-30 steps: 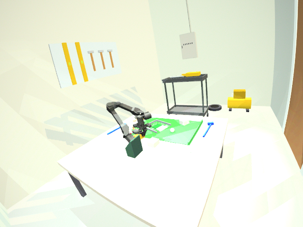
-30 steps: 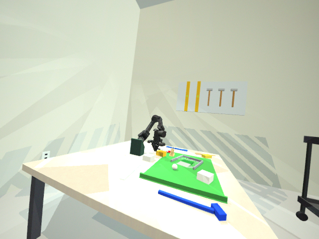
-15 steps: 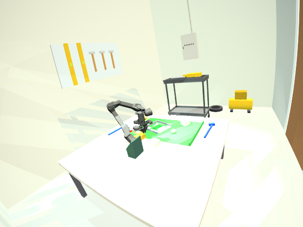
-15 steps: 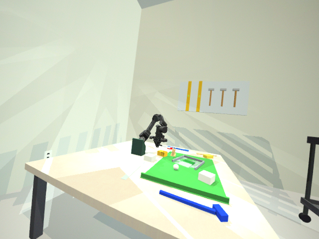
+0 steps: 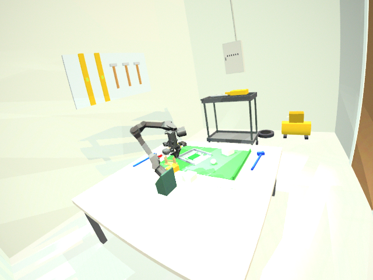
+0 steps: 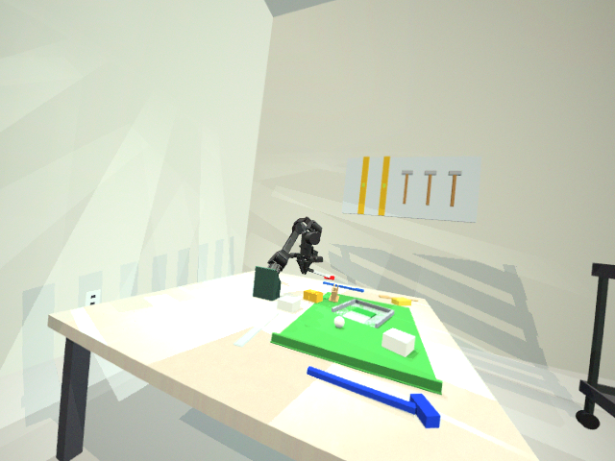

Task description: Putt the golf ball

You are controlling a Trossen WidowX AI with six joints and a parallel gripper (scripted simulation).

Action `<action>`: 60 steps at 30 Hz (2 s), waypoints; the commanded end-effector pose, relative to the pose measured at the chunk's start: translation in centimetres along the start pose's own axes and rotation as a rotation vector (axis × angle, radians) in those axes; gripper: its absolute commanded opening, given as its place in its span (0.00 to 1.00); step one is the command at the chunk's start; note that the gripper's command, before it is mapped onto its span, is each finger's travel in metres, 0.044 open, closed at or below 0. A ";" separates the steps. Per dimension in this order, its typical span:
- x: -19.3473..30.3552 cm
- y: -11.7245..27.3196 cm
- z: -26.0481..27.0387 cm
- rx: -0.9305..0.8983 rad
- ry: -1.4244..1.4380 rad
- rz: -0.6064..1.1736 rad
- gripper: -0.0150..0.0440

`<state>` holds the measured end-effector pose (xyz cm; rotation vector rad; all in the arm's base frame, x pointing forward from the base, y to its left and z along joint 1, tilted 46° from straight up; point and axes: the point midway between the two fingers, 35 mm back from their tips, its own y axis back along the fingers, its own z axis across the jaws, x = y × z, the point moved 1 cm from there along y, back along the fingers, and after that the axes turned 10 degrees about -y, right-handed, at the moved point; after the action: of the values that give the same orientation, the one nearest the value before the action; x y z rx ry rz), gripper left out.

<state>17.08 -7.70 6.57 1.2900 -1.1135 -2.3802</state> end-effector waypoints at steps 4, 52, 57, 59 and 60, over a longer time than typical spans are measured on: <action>1.3 1.6 -2.0 0.109 -0.103 -0.013 0.25; 9.7 12.1 -19.2 0.563 -0.412 1.157 0.25; 9.8 9.7 -19.1 0.563 -0.412 1.156 0.25; 9.8 9.0 -19.1 0.563 -0.412 1.156 0.25; 9.8 8.9 -19.1 0.563 -0.412 1.156 0.25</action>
<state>24.98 -29.04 1.09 0.0478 -1.9856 -1.4619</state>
